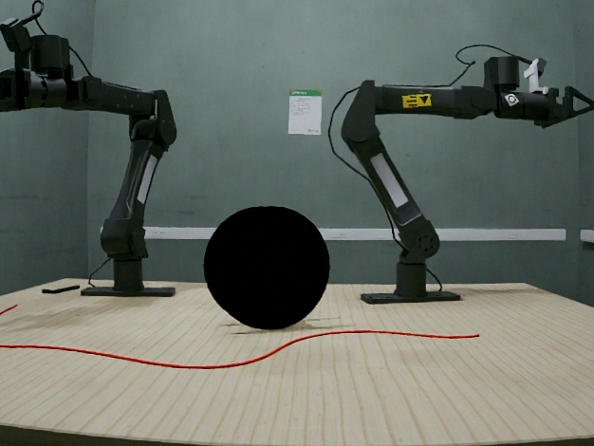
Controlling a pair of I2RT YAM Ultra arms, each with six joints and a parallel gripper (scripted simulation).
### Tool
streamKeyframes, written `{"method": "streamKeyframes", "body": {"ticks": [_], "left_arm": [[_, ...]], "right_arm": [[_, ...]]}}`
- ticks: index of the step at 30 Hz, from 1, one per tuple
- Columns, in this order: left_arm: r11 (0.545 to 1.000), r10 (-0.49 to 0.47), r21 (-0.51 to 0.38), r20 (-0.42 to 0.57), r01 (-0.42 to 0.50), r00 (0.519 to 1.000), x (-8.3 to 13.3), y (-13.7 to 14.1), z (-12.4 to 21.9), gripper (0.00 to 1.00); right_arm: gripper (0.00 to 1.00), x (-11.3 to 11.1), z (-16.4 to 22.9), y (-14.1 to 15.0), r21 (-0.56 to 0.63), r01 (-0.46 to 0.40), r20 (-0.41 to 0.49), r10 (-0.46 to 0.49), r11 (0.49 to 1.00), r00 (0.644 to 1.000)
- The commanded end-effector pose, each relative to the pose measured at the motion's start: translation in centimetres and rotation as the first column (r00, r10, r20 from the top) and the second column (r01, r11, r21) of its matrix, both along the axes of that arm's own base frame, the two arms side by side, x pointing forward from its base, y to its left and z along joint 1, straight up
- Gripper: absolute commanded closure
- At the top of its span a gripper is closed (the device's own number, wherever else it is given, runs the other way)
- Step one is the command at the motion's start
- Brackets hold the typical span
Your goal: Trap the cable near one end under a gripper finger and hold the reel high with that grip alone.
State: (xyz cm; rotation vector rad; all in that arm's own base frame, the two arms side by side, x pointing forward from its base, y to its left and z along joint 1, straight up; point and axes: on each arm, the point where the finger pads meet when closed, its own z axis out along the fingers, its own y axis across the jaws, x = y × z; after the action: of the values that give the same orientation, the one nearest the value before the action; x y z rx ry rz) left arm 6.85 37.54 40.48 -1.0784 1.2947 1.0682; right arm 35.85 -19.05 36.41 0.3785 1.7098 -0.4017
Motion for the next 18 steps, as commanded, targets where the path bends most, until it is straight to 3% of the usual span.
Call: {"method": "streamKeyframes", "body": {"ticks": [1, 8, 10, 14, 18], "left_arm": [[1.000, 0.004, -0.022, -0.014, -0.004, 1.000, 0.1, 0.5, -1.0, 0.00], [1.000, 0.004, -0.022, -0.014, -0.004, 1.000, 0.1, 0.5, -1.0, 0.00], [1.000, 0.004, -0.022, -0.014, -0.004, 1.000, 0.1, 0.5, -1.0, 0.00], [1.000, 0.004, -0.022, -0.014, -0.004, 1.000, 0.1, 0.5, -1.0, 0.00], [1.000, 0.004, -0.022, -0.014, -0.004, 1.000, 0.1, 0.5, -1.0, 0.00]], "right_arm": [[0.70, 0.7, -1.4, -0.3, -0.001, -0.014, -0.101, 0.014, 1.000, 0.995], [0.70, 1.9, -6.7, -1.0, 0.034, -0.040, -0.329, 0.049, 0.999, 0.943], [0.70, 1.9, -6.7, -1.0, 0.034, -0.040, -0.329, 0.049, 0.999, 0.943], [0.70, 2.2, -10.2, -1.2, 0.066, -0.063, -0.468, 0.087, 0.996, 0.879], [0.70, 2.2, -13.7, -1.2, 0.108, -0.090, -0.598, 0.137, 0.990, 0.789]]}}
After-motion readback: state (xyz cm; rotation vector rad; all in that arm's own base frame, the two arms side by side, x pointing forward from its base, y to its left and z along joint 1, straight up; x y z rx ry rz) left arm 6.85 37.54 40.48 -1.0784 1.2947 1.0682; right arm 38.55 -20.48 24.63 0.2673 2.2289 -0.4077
